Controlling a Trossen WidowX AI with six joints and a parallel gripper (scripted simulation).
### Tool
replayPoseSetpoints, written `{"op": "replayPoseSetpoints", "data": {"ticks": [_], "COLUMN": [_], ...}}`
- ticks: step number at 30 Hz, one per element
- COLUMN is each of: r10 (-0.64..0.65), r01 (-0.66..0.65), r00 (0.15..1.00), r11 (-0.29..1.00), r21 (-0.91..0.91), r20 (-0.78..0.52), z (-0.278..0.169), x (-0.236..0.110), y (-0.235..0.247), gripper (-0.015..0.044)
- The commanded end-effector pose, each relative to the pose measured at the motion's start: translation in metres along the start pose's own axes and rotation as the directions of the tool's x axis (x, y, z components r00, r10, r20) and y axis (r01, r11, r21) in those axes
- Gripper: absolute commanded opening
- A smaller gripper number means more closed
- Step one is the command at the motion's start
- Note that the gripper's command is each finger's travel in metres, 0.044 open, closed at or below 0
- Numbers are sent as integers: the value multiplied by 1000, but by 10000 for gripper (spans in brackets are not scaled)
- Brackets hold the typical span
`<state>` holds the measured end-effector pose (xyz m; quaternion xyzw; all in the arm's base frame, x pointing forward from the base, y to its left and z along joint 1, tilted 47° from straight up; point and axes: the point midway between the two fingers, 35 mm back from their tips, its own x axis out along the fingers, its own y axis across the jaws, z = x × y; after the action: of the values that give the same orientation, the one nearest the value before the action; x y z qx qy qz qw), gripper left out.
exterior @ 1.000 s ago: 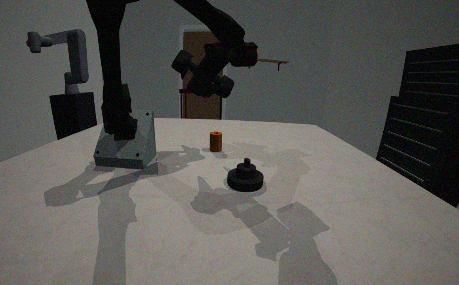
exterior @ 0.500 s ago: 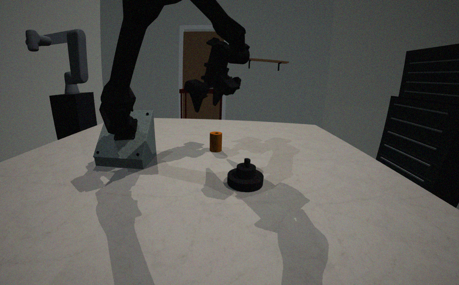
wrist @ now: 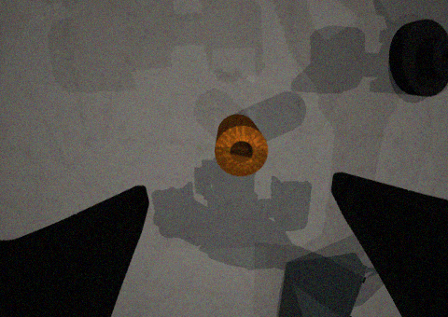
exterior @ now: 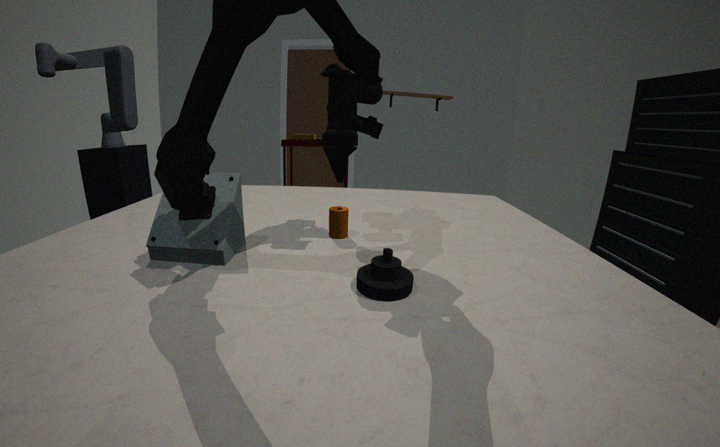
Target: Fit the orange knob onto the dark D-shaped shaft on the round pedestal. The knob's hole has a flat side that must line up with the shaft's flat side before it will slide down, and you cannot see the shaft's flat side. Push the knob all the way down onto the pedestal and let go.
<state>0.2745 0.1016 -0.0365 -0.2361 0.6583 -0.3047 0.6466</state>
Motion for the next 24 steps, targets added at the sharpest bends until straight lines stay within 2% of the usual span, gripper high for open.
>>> {"op": "replayPoseSetpoints", "data": {"ticks": [1,24], "r10": [-17,-17], "r01": [17,17], "r00": [1000,1000], "r11": [1000,1000], "r21": [-13,-14], "r20": [-10,-10], "z": [-2,-1], "x": [30,65], "y": [-2,-4], "gripper": [440,440]}}
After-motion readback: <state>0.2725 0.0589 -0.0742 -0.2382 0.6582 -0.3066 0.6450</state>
